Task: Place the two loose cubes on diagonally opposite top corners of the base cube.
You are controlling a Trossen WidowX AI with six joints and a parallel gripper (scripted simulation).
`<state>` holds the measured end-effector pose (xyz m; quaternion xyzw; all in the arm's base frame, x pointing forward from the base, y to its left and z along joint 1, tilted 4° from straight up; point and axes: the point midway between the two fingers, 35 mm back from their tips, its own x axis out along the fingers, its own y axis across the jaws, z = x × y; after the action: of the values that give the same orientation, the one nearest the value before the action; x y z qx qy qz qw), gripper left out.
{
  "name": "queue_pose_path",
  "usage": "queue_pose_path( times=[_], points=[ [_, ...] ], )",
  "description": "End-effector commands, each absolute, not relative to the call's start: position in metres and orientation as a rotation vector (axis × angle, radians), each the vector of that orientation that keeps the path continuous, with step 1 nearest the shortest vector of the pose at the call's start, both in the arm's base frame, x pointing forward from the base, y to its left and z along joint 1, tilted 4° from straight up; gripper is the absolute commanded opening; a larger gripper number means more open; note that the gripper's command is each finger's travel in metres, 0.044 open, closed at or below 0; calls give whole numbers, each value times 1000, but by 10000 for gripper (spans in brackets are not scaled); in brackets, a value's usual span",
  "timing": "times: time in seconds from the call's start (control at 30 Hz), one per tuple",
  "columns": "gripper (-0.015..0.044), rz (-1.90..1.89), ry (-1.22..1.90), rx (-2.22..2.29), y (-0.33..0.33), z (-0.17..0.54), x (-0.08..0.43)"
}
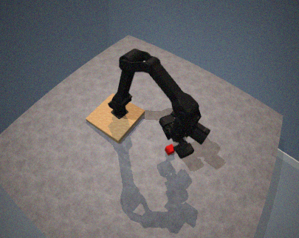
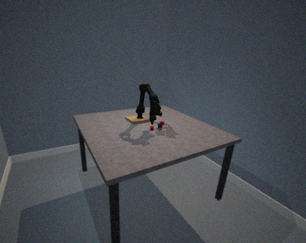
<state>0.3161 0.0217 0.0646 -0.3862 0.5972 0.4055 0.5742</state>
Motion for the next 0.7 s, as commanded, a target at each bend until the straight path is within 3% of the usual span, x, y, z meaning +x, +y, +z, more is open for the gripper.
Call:
queue_pose_path(
  times=[0.0, 0.67],
  points=[
    [265, 946, 1392, -914, 21, 58, 317],
    [265, 946, 1392, -914, 21, 26, 316]
  ],
)
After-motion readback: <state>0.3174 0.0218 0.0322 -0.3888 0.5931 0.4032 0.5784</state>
